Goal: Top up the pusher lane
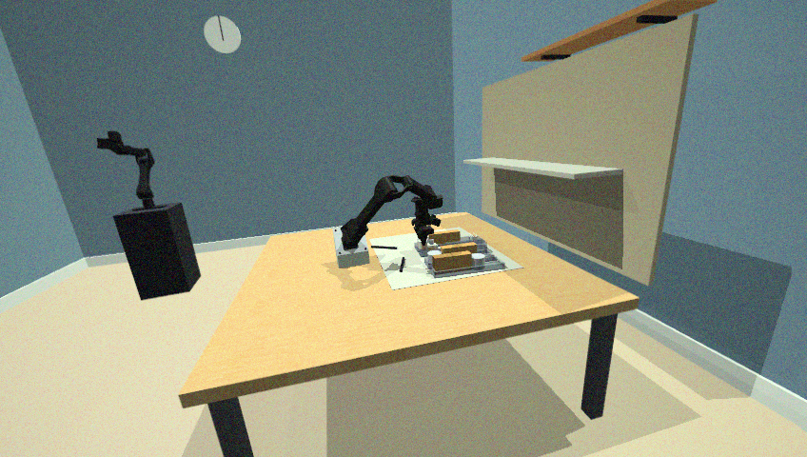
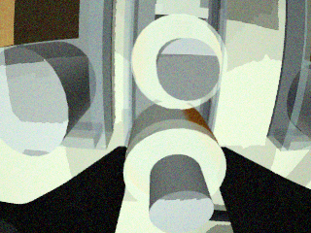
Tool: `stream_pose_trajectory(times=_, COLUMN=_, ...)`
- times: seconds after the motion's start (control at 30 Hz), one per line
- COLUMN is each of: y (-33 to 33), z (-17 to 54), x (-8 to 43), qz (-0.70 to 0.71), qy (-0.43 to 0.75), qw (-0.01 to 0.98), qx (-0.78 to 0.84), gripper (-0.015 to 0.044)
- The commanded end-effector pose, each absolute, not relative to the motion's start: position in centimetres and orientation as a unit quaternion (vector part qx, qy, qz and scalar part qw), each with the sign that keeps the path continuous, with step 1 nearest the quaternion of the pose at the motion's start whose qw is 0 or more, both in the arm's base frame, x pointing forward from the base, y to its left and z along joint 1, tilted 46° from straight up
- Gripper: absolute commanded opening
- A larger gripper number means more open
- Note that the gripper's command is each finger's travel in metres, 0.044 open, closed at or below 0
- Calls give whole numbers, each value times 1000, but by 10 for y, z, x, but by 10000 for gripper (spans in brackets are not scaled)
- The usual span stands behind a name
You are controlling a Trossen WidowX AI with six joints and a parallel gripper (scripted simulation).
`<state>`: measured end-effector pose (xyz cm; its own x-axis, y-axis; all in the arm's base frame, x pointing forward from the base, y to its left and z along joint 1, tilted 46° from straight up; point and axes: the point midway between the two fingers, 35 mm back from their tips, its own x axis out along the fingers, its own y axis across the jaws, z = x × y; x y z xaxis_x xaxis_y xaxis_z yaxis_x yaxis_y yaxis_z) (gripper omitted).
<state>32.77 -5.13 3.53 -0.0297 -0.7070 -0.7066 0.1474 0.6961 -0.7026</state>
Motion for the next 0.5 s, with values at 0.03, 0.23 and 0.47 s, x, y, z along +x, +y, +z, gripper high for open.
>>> stream_pose_trajectory(times=0.03, y=-52, z=40, x=337, qz=-327, qy=630, qw=669, qx=-218, gripper=0)
stream_pose_trajectory(times=0.23, y=-52, z=41, x=339, qz=-327, qy=630, qw=670, qx=-218, gripper=0)
stream_pose_trajectory(times=0.47, y=-52, z=42, x=342, qz=-327, qy=630, qw=670, qx=-218, gripper=0)
